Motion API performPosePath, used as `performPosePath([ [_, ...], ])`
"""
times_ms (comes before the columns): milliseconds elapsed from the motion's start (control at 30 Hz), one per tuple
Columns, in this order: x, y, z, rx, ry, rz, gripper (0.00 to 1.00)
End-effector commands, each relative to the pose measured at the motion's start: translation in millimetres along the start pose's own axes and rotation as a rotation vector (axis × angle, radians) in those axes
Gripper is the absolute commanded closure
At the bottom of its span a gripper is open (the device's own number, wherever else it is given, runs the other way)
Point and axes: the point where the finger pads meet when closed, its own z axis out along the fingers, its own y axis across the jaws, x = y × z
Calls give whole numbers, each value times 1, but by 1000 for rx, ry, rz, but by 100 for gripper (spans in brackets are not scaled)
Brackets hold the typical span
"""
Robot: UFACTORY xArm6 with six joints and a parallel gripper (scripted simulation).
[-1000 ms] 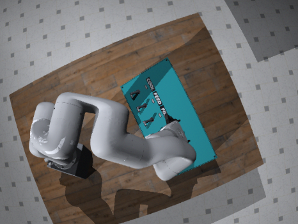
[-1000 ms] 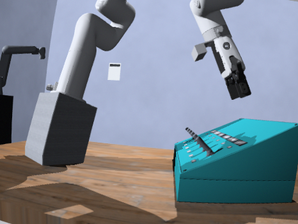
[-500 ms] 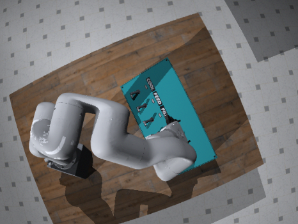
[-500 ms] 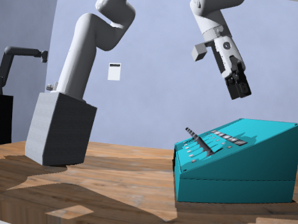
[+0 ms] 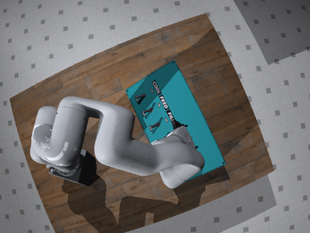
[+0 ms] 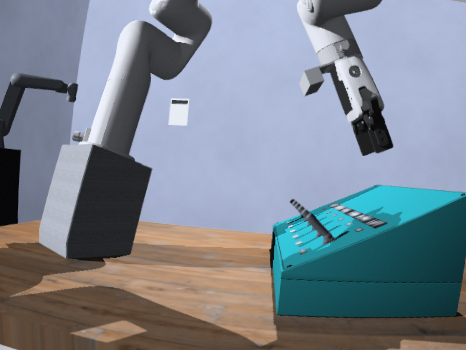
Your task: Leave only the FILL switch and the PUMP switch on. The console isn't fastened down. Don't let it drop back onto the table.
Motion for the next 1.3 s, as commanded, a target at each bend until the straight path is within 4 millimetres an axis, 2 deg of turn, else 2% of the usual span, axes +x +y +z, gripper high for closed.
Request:
performPosePath([
  [0, -2, 0, -1, 1, -3, -1, 0],
  [767, -2, -2, -1, 1, -3, -1, 0],
  [933, -2, -12, -1, 1, -3, -1, 0],
  [1200, -2, -40, -1, 1, -3, -1, 0],
  [1267, -2, -40, -1, 1, -3, -1, 0],
])
